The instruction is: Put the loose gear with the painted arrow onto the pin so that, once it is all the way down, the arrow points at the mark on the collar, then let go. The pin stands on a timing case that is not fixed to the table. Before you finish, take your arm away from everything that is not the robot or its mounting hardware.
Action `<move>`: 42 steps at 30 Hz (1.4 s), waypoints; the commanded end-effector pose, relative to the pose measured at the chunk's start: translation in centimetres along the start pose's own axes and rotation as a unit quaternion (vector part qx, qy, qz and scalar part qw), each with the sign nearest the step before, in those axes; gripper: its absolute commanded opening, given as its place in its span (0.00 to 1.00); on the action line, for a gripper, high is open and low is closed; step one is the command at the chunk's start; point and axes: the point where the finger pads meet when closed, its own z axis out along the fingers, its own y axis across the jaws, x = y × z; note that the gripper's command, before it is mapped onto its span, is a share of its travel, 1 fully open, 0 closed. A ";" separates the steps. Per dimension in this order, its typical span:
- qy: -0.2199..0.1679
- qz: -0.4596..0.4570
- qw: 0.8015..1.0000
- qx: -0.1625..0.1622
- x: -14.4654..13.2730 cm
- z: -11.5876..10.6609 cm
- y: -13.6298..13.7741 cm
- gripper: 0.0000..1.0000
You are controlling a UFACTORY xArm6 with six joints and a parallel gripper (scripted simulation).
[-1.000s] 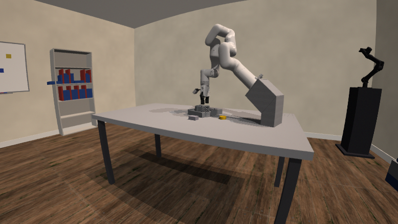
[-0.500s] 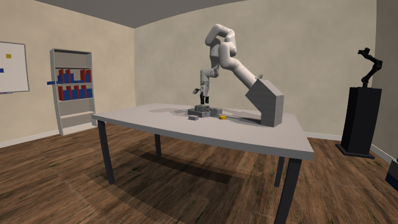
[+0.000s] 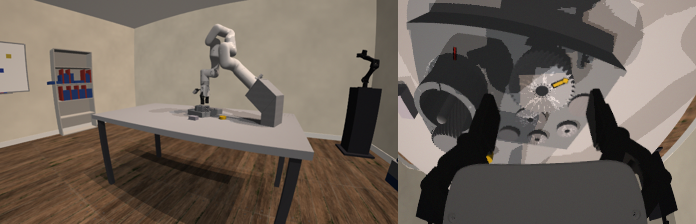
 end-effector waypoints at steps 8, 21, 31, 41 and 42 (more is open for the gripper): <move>0.001 0.000 1.000 0.000 0.1 0.4 0.0 0.93; 0.001 0.000 1.000 0.000 0.1 1.7 0.0 0.93; 0.001 0.000 1.000 0.000 0.1 2.6 0.0 0.93; 0.001 0.000 1.000 0.000 0.1 3.3 0.0 0.93; 0.001 0.000 1.000 0.000 0.1 3.3 0.0 0.93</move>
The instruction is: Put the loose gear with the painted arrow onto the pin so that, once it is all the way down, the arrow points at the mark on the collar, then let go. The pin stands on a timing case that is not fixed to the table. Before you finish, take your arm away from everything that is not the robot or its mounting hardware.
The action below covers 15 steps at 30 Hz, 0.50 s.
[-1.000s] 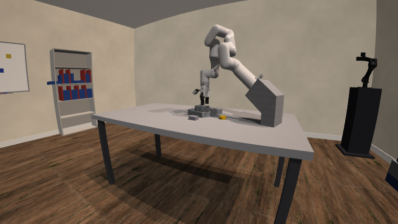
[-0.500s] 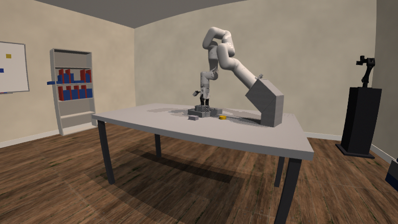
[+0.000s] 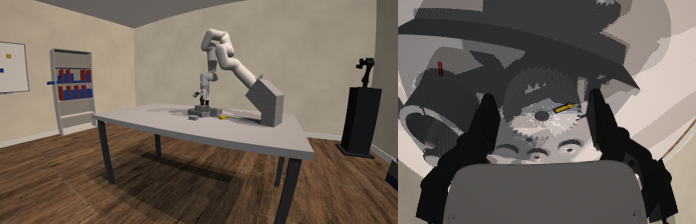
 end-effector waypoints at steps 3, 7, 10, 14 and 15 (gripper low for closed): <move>0.004 0.000 1.000 -0.005 0.1 0.2 0.0 0.93; 0.004 0.000 1.000 -0.005 0.1 0.3 0.0 0.93; 0.004 0.000 1.000 -0.005 0.1 0.4 0.0 0.93; 0.004 0.000 1.000 -0.005 0.1 0.5 0.0 0.93; 0.004 0.000 1.000 -0.005 0.1 0.5 0.0 0.93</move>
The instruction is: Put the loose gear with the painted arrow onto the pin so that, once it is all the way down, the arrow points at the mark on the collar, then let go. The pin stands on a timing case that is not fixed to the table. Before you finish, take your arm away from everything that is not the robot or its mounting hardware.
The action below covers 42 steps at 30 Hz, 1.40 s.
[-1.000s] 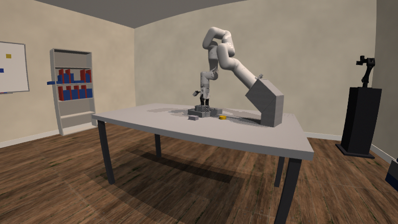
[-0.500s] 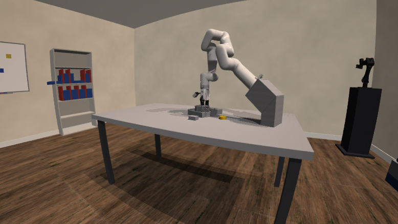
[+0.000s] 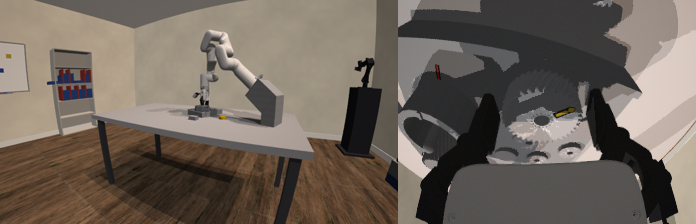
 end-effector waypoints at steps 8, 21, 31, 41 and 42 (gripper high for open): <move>0.004 0.000 1.000 -0.004 0.1 0.0 0.0 0.93; 0.004 0.000 1.000 -0.004 0.1 0.0 0.0 0.00; 0.004 0.000 1.000 -0.004 0.1 0.0 0.0 0.00; 0.004 0.000 1.000 -0.004 0.1 0.0 0.0 0.00; 0.004 0.000 1.000 -0.004 0.1 0.0 0.0 0.00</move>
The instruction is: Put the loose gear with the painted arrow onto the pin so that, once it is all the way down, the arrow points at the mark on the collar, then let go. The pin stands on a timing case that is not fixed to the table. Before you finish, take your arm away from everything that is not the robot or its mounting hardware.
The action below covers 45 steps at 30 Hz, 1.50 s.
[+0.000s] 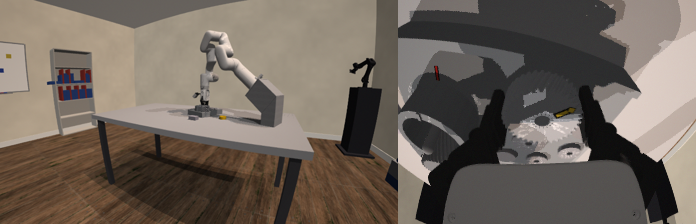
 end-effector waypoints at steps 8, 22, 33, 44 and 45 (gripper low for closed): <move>0.001 0.000 1.000 0.001 0.1 0.0 -0.1 0.00; 0.001 0.000 1.000 0.001 0.1 0.0 -0.1 0.00; 0.001 0.000 1.000 0.001 0.1 0.0 -0.1 0.00; 0.001 0.000 1.000 0.000 0.1 -0.4 -0.1 0.00; 0.001 0.000 1.000 0.001 0.1 -0.4 -0.1 0.00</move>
